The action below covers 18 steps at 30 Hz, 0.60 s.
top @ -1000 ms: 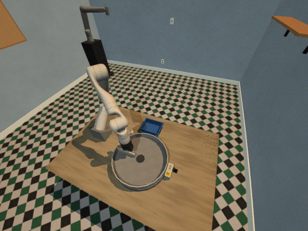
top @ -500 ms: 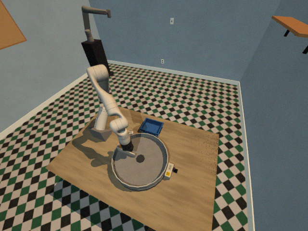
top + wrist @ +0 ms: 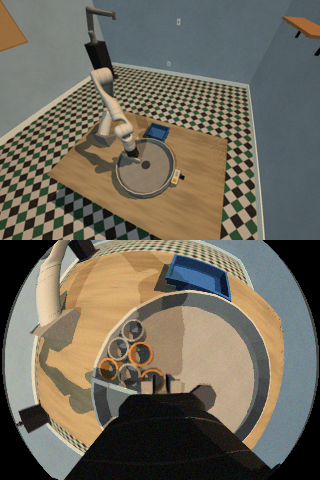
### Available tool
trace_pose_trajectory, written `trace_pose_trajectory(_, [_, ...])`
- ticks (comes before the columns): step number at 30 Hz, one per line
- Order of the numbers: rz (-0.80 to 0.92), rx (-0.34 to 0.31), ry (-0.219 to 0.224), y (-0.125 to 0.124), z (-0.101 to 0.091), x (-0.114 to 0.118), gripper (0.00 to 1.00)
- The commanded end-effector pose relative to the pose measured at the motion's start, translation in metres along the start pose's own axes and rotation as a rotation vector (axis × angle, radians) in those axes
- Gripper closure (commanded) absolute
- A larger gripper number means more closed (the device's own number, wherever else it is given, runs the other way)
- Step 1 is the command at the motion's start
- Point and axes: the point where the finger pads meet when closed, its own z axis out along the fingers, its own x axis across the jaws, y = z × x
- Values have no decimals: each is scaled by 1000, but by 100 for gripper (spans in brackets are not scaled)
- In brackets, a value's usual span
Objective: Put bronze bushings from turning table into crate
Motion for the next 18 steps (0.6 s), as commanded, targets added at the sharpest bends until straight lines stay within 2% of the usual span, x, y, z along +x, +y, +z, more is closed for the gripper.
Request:
trace_pose_trajectory(1, [0, 0, 0, 0, 0, 0, 55])
trace_pose_trajectory(18, [0, 0, 0, 0, 7, 0, 55])
